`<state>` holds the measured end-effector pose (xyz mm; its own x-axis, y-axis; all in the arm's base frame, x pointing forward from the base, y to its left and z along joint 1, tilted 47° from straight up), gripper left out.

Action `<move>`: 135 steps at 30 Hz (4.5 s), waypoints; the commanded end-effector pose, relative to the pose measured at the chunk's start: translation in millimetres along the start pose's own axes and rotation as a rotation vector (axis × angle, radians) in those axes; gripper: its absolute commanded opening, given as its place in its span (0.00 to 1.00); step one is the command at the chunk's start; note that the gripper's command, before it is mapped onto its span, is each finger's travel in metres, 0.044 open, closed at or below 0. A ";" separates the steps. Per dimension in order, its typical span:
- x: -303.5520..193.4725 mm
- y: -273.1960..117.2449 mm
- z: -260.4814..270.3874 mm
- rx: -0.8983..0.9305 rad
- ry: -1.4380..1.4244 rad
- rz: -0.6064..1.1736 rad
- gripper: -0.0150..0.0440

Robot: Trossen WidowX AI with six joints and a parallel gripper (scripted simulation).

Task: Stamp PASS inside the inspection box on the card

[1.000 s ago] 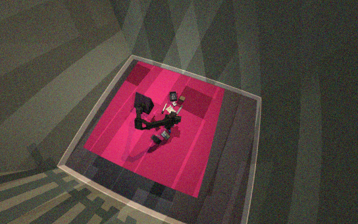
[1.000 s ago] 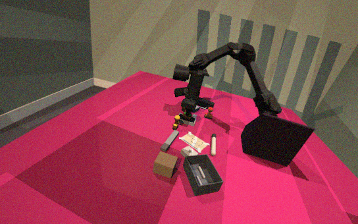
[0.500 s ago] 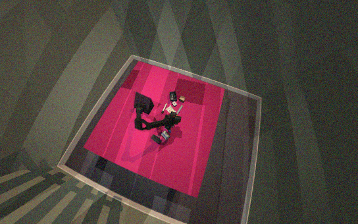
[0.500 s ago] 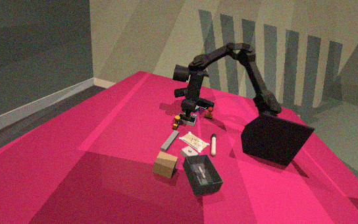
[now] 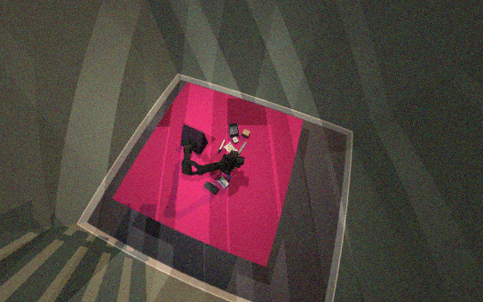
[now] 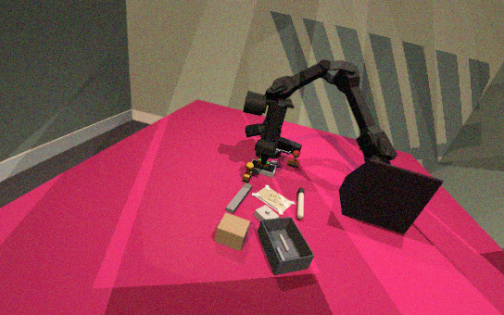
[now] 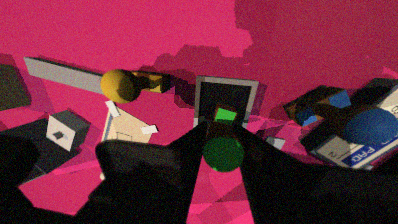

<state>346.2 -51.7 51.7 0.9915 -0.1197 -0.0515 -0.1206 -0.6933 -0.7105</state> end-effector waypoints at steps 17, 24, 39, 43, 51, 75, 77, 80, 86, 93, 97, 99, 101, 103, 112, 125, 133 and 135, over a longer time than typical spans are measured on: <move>-0.2 2.5 -0.5 -0.006 -0.003 0.001 0.25; -0.2 2.5 -0.5 -0.006 -0.003 0.001 0.25; -0.2 3.5 -0.6 -0.006 -0.003 0.001 0.25; -0.2 3.5 -0.6 -0.006 -0.003 0.001 0.25; -0.1 1.8 -0.5 -0.006 -0.003 0.001 0.25; 0.3 -11.8 0.0 -0.005 -0.003 0.000 0.25; 0.5 -15.0 0.2 -0.005 -0.003 0.000 0.25; 0.8 -19.8 0.4 -0.004 -0.003 0.000 0.25; 1.1 -29.5 0.8 -0.003 -0.003 0.000 0.25; 1.0 -41.0 1.1 -0.003 -0.003 0.000 0.25; 0.8 -47.5 1.3 -0.003 -0.003 0.000 0.25; 0.7 -50.8 1.3 -0.003 -0.003 0.000 0.25; 0.5 -54.1 1.4 -0.003 -0.003 0.001 0.25; 0.3 -56.3 1.4 -0.003 -0.003 0.001 0.25; -15.9 -58.2 62.3 0.013 -0.013 -0.003 0.25; -63.2 -54.2 148.5 0.005 -0.021 0.001 0.25; -63.8 -51.8 149.6 0.005 -0.020 0.001 0.25; -63.7 -50.4 149.6 0.005 -0.020 0.001 0.25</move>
<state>298.4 98.9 -11.6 0.9931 -0.0989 -0.0637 -0.1146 -0.6911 -0.7137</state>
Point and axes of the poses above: the point midway between the two fingers, 35 mm back from their tips, its own y axis out along the fingers, its own z axis across the jaws, x = y × z, the point moved 8 cm from there along -y, back along the fingers, and after that the axes turned 3 degrees about -y, right-handed, at the moved point
